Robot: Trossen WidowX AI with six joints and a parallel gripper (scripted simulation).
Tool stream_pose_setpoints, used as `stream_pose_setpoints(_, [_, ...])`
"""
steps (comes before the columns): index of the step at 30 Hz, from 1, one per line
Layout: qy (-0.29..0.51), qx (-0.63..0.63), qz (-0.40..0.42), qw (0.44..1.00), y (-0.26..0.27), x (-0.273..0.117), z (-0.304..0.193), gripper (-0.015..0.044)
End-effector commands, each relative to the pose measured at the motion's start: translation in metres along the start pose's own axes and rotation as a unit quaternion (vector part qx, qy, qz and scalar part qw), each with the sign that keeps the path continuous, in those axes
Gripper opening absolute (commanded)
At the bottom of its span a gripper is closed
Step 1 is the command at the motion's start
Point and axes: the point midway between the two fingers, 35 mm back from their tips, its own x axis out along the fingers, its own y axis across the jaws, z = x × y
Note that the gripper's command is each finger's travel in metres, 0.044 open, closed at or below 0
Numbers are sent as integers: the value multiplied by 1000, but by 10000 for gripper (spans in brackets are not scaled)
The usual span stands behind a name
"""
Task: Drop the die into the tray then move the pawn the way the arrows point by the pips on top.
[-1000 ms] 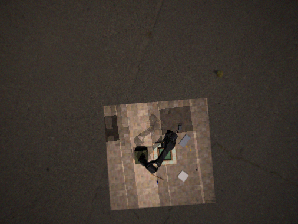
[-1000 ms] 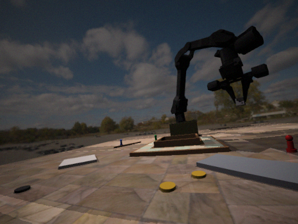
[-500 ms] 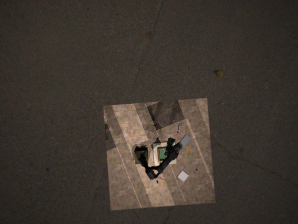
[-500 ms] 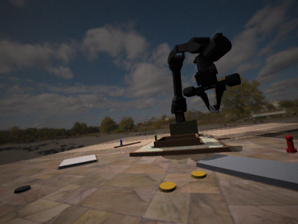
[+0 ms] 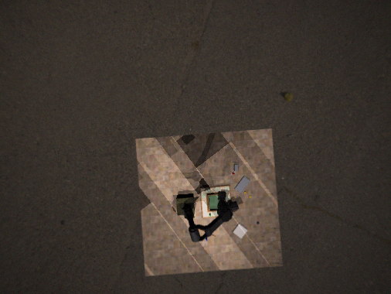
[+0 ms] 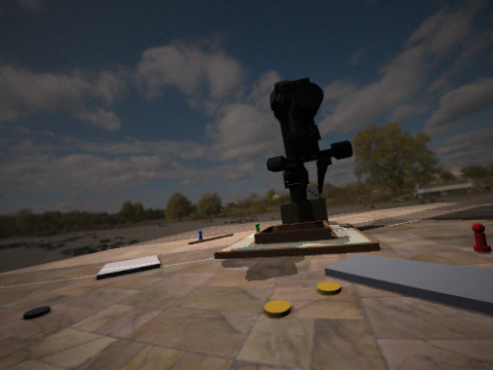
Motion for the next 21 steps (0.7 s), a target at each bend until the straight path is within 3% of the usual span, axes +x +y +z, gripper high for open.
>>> stream_pose_setpoints(1, [-2, -22, -3, 1000, -21, 4, -3, 0])
stream_pose_setpoints(11, [-5, -65, -6, 998, -60, 14, -14, 0])
stream_pose_setpoints(21, [-162, -68, 3, 984, -56, 25, -5, 0])
